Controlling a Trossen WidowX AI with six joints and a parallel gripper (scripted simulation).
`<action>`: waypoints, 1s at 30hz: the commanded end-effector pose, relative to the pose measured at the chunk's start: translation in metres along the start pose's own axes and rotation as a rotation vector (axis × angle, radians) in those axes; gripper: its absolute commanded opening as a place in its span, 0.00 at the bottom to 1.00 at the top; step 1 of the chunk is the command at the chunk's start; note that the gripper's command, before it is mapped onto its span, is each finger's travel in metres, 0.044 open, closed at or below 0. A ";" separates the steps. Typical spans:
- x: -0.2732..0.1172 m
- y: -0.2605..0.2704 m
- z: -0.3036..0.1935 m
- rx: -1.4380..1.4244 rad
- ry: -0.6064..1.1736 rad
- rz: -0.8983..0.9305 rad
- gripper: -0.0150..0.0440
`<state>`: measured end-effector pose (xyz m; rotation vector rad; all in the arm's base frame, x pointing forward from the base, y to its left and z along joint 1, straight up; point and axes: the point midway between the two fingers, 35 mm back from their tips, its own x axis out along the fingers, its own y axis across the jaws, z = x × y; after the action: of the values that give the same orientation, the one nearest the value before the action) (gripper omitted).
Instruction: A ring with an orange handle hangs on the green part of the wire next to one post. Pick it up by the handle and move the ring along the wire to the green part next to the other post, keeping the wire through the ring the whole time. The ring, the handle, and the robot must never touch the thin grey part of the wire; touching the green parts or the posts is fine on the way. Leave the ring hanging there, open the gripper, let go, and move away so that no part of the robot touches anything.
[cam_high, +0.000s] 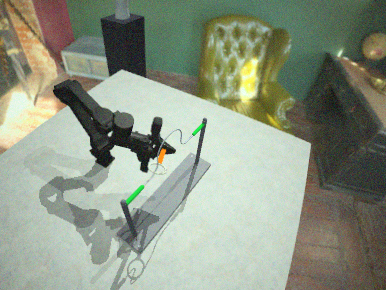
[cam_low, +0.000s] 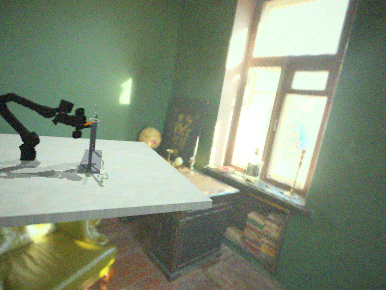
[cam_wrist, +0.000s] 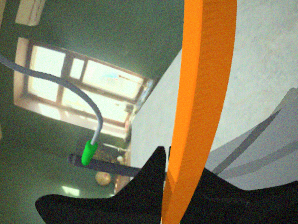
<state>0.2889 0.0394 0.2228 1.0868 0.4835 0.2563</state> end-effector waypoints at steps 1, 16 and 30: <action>-0.008 0.014 0.000 0.052 0.048 0.046 0.00; -0.015 0.049 0.005 0.226 0.070 0.171 0.00; -0.021 0.072 0.013 0.317 0.071 0.231 0.00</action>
<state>0.2801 0.0519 0.2897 1.4428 0.4763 0.4207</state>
